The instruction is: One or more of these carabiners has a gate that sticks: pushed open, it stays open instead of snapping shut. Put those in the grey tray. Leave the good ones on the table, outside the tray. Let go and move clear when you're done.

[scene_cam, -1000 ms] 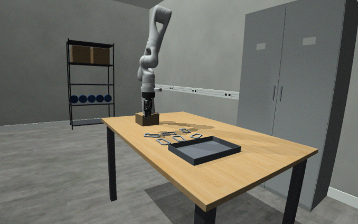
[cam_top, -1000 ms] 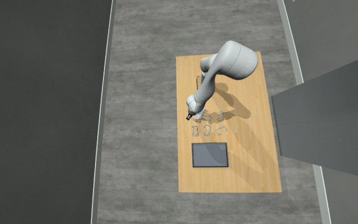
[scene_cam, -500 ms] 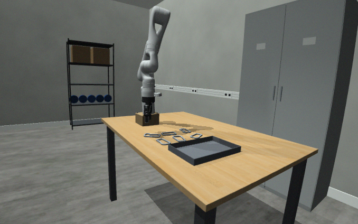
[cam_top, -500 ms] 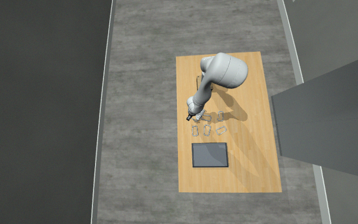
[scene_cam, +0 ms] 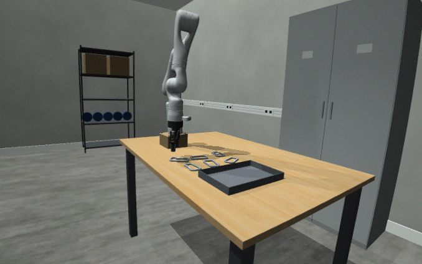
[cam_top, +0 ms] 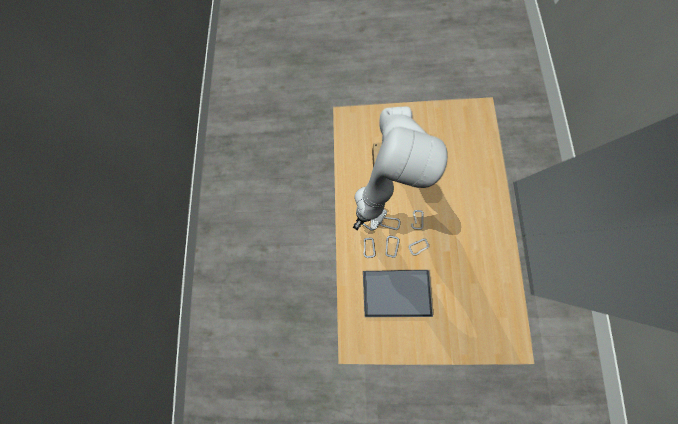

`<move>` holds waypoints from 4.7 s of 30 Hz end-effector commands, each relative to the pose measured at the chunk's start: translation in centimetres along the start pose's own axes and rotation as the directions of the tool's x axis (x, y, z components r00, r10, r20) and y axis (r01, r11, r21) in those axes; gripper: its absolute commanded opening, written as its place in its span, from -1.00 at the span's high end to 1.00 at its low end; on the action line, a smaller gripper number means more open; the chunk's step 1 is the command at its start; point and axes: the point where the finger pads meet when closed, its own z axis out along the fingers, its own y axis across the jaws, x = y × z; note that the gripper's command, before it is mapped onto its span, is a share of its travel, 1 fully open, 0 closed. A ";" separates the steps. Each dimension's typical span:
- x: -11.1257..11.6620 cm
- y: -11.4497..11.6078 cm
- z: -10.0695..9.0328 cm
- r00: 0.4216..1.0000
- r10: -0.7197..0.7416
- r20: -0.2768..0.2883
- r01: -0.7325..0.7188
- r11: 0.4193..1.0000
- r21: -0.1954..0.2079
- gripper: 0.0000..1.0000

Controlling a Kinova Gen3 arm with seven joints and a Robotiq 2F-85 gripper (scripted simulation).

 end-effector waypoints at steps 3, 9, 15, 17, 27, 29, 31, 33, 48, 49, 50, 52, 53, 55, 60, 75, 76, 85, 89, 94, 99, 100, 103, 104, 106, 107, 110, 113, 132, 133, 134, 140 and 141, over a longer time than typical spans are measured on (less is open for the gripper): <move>-1.1 -0.3 2.2 1.000 0.022 -0.006 -0.022 1.000 0.002 -1.00; -1.0 -0.3 2.2 1.000 0.024 -0.006 -0.024 1.000 0.002 -1.00; -1.0 -0.3 2.2 1.000 0.024 -0.006 -0.024 1.000 0.002 -1.00; -1.0 -0.3 2.2 1.000 0.024 -0.006 -0.024 1.000 0.002 -1.00; -1.0 -0.3 4.7 1.000 0.022 -0.006 -0.022 1.000 0.002 -1.00; -1.0 -0.3 4.7 1.000 0.022 -0.006 -0.022 1.000 0.002 -1.00; -1.0 -0.3 4.7 1.000 0.022 -0.006 -0.022 1.000 0.002 -1.00; -1.0 -0.3 4.7 1.000 0.022 -0.006 -0.022 1.000 0.002 -1.00; -1.0 -0.3 5.0 1.000 0.022 -0.006 -0.022 1.000 0.002 -1.00; -1.0 -0.3 5.0 1.000 0.022 -0.006 -0.022 1.000 0.002 -1.00; -1.0 -0.3 5.0 1.000 0.022 -0.006 -0.022 1.000 0.002 -1.00; -1.0 -0.3 5.0 1.000 0.022 -0.006 -0.022 1.000 0.002 -1.00; -1.0 -0.3 5.0 1.000 0.022 -0.006 -0.022 1.000 0.002 -1.00; -1.0 -0.3 5.0 1.000 0.022 -0.006 -0.022 1.000 0.002 -1.00; -1.0 -0.3 5.0 1.000 0.022 -0.006 -0.022 1.000 0.001 1.00; -1.0 -0.3 5.0 1.000 0.022 -0.006 -0.022 1.000 0.001 1.00; -1.0 -0.3 5.0 1.000 0.022 -0.006 -0.022 1.000 0.001 1.00; -0.9 -0.3 4.8 1.000 0.022 -0.008 -0.022 1.000 0.000 1.00; -0.9 -0.3 4.8 1.000 0.022 -0.008 -0.022 1.000 0.000 1.00; -0.9 -0.4 4.7 1.000 0.022 -0.008 -0.022 1.000 0.000 1.00; -0.9 -0.4 4.7 1.000 0.022 -0.008 -0.022 1.000 0.000 1.00; -0.9 -0.4 4.7 1.000 0.022 -0.008 -0.022 1.000 0.000 1.00; -0.9 -0.4 4.7 1.000 0.022 -0.008 -0.022 1.000 0.000 1.00; -0.9 -0.4 4.7 1.000 0.022 -0.008 -0.022 1.000 0.000 1.00; -0.9 -0.4 4.7 1.000 0.022 -0.008 -0.022 1.000 0.000 1.00; -0.9 -0.4 4.7 1.000 0.022 -0.008 -0.022 1.000 0.000 1.00; -0.9 -0.4 4.7 1.000 0.022 -0.008 -0.022 1.000 0.000 1.00; -0.9 -0.4 4.7 1.000 0.022 -0.008 -0.022 1.000 0.000 1.00; -1.0 -0.3 -0.3 1.000 0.022 -0.008 -0.022 1.000 0.000 1.00; -1.0 -0.3 -0.3 1.000 0.022 -0.008 -0.022 1.000 0.000 1.00; -1.0 -0.3 -0.3 1.000 0.022 -0.008 -0.022 1.000 0.000 1.00; -1.0 -0.3 -0.3 1.000 0.022 -0.008 -0.022 1.000 0.000 1.00; -1.0 -0.3 -0.3 1.000 0.022 -0.008 -0.022 1.000 0.000 1.00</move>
